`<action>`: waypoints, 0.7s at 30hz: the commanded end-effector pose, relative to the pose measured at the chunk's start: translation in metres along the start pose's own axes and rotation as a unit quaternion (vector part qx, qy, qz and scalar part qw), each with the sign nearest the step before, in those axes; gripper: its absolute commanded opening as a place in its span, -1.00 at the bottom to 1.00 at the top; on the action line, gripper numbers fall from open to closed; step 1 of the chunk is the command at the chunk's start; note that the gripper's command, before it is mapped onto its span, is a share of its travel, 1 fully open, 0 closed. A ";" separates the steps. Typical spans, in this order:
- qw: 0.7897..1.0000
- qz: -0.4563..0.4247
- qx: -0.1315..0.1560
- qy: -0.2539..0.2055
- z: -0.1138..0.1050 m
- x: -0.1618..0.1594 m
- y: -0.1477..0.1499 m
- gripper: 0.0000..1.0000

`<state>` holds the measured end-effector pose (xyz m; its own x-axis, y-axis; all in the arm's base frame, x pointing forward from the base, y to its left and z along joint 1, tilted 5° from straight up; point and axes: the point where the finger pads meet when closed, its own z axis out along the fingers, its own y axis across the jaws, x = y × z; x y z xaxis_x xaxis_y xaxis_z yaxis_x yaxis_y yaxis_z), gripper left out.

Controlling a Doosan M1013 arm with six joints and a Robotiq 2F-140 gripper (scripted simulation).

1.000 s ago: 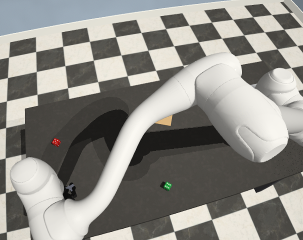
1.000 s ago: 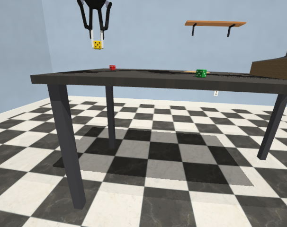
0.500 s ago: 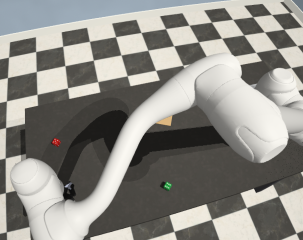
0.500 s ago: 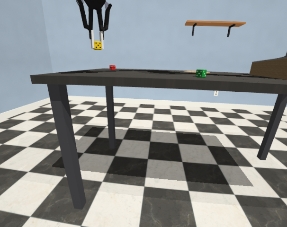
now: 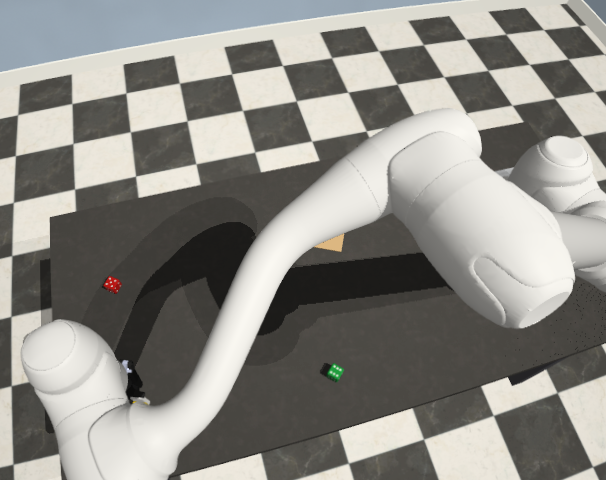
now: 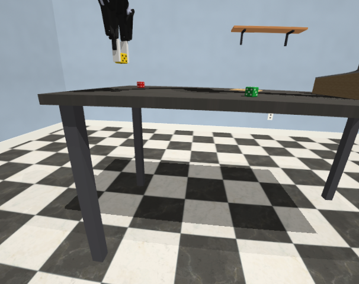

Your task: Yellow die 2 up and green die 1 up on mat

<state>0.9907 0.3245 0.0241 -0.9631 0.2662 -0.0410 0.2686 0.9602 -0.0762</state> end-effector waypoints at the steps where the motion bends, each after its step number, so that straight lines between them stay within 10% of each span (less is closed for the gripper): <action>1: 0.996 -0.085 -0.002 0.002 0.001 0.000 0.001 -0.51; 21: 0.904 -0.427 -0.003 0.001 0.007 -0.002 0.004 -0.51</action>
<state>0.9935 0.3269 0.0172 -0.8388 -0.5435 0.0298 -0.5440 0.8351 -0.0811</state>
